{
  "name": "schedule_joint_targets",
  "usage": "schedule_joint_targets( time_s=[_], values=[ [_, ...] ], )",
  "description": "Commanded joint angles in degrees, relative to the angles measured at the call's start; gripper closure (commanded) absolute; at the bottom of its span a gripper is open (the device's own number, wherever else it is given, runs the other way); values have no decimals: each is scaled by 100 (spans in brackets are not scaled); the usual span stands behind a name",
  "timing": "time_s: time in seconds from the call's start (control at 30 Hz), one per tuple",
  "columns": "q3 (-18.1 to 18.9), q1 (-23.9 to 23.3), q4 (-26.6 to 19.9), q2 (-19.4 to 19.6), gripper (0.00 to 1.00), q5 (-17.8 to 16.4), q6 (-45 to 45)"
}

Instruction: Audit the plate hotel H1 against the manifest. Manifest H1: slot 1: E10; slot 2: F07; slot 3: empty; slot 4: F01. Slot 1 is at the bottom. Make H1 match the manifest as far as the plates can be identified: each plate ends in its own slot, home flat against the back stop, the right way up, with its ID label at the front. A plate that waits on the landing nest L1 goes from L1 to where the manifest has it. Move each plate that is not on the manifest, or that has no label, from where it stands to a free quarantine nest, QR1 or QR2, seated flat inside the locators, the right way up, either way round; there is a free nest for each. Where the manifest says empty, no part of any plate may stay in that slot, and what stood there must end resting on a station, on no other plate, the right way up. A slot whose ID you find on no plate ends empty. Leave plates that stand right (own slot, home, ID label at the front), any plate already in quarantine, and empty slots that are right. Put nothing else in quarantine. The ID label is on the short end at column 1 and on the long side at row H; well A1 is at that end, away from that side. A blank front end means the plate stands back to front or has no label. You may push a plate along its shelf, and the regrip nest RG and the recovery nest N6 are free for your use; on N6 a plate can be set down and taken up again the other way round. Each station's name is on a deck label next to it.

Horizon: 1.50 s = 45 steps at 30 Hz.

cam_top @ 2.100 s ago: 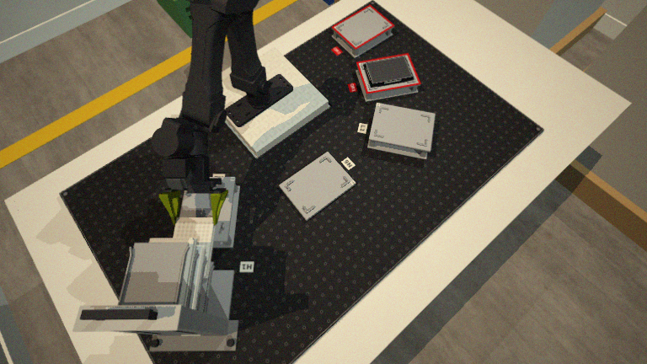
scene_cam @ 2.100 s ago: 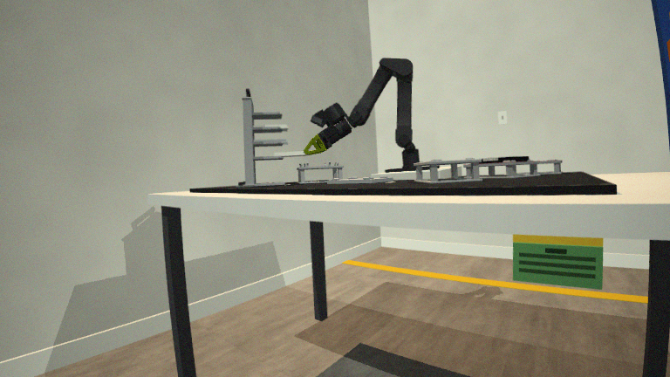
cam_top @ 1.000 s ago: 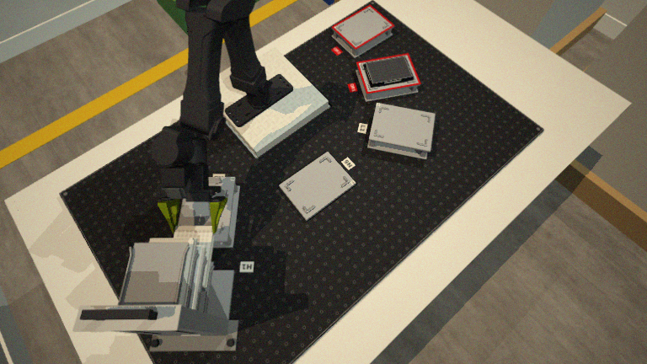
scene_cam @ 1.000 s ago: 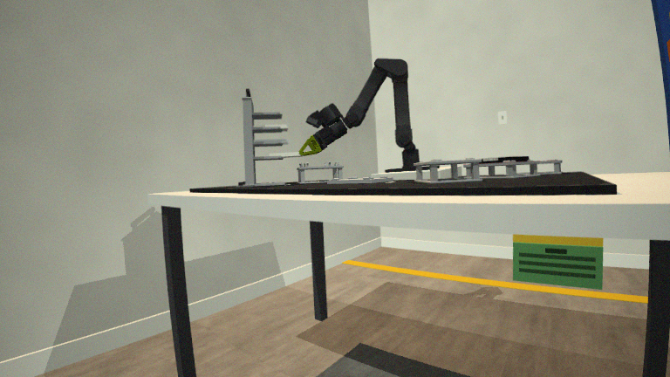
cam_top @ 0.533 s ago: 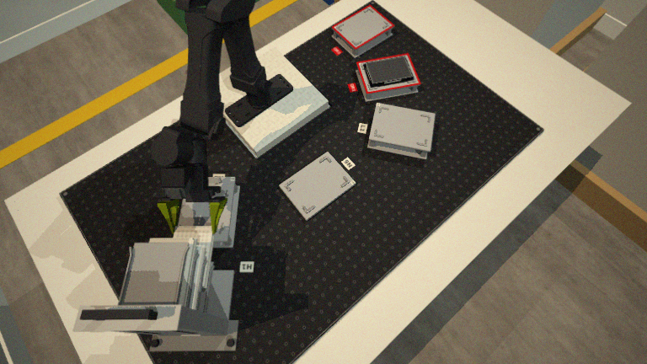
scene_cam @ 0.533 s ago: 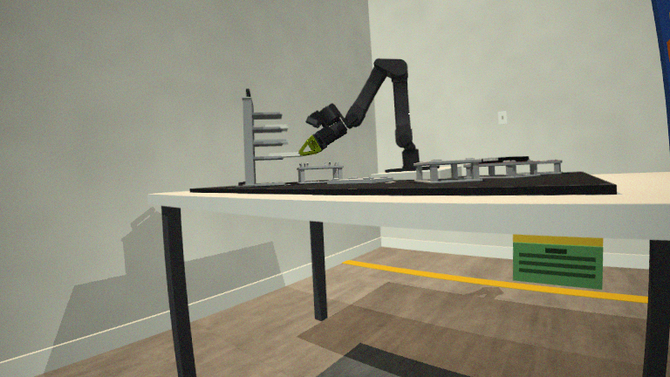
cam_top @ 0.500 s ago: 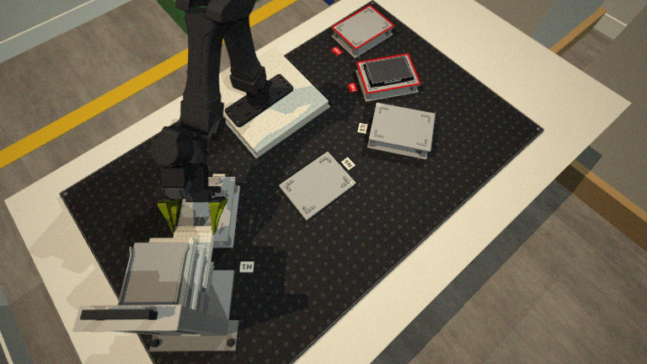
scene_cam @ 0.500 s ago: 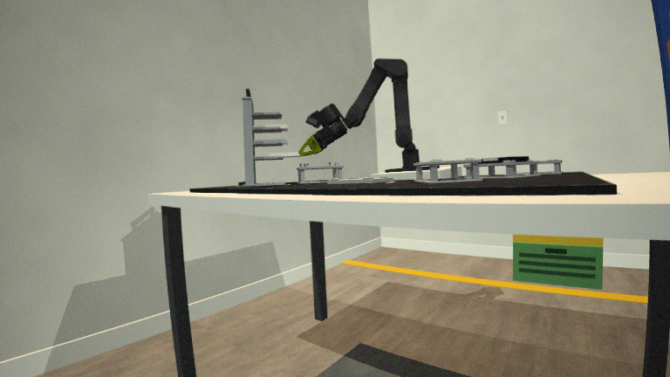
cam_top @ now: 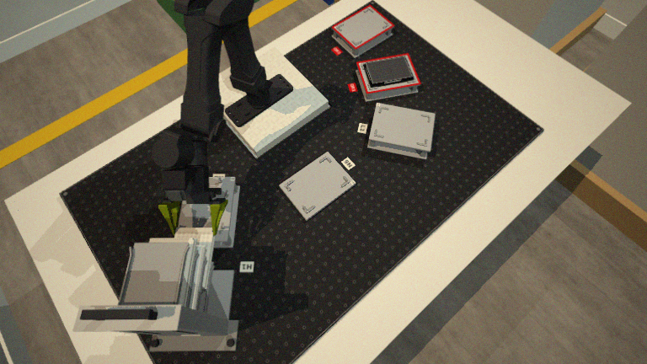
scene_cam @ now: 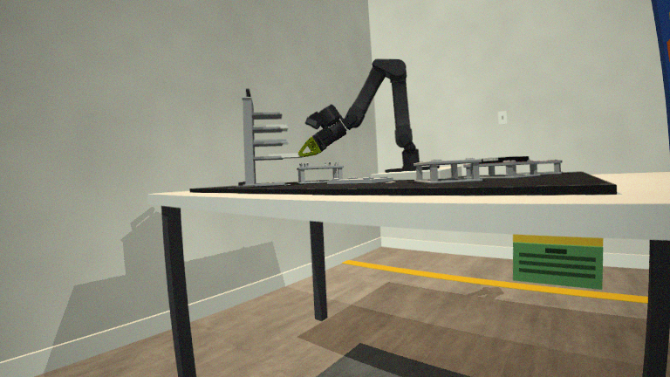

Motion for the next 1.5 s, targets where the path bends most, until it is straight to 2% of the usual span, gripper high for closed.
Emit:
schedule_joint_targets(
  time_s=[0.0,1.27,1.3,1.47],
  values=[
    [55,6,29,-24,14,4,8],
    [359,162,335,557,14,141,89],
    [350,163,364,577,0,141,89],
    [349,162,367,579,0,141,89]
  ],
)
